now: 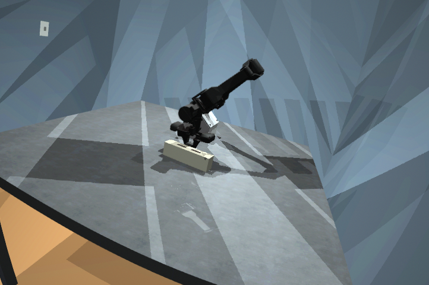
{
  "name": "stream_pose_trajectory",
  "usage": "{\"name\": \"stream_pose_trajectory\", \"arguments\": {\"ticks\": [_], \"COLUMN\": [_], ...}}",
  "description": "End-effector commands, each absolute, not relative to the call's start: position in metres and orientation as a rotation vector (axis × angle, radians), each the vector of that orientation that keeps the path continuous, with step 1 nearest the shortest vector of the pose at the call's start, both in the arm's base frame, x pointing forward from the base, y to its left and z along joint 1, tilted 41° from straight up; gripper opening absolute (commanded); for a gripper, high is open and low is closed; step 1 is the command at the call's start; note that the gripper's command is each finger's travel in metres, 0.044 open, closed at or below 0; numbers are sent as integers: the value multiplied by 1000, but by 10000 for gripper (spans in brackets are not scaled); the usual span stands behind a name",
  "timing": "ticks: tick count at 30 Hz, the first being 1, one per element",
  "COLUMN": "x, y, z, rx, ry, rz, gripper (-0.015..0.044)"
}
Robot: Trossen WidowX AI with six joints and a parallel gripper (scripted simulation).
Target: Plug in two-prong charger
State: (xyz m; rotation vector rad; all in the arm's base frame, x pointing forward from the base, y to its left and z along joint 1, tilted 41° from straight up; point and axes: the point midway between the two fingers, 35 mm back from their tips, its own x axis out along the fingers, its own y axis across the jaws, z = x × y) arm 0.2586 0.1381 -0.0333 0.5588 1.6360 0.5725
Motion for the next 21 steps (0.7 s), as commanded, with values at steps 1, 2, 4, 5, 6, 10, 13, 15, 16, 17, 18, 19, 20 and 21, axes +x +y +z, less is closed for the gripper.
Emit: {"name": "stream_pose_trajectory", "arguments": {"ticks": [1, 2, 4, 5, 6, 10, 13, 15, 16, 17, 18, 19, 20, 21], "x": [259, 259, 259, 259, 260, 260, 261, 262, 262, 262, 262, 263, 263, 263], "y": [139, 139, 139, 139, 139, 139, 139, 139, 139, 139, 139, 139, 139, 139], "z": [-32, -32, -32, -32, -32, -32, -32, -32, -32, -32, -32, -32, -32, -32], "rx": [566, 566, 566, 566, 566, 566, 566, 566, 566, 566, 566, 566, 566, 566], "ry": [1638, 1638, 1638, 1638, 1638, 1638, 1637, 1637, 1637, 1637, 1637, 1637, 1637, 1637], "rz": [571, 571, 571, 571, 571, 571, 571, 571, 571, 571, 571, 571, 571, 571], "gripper": [0, 0, 0, 0, 0, 0, 0, 0, 0, 0, 0, 0, 0, 0]}}
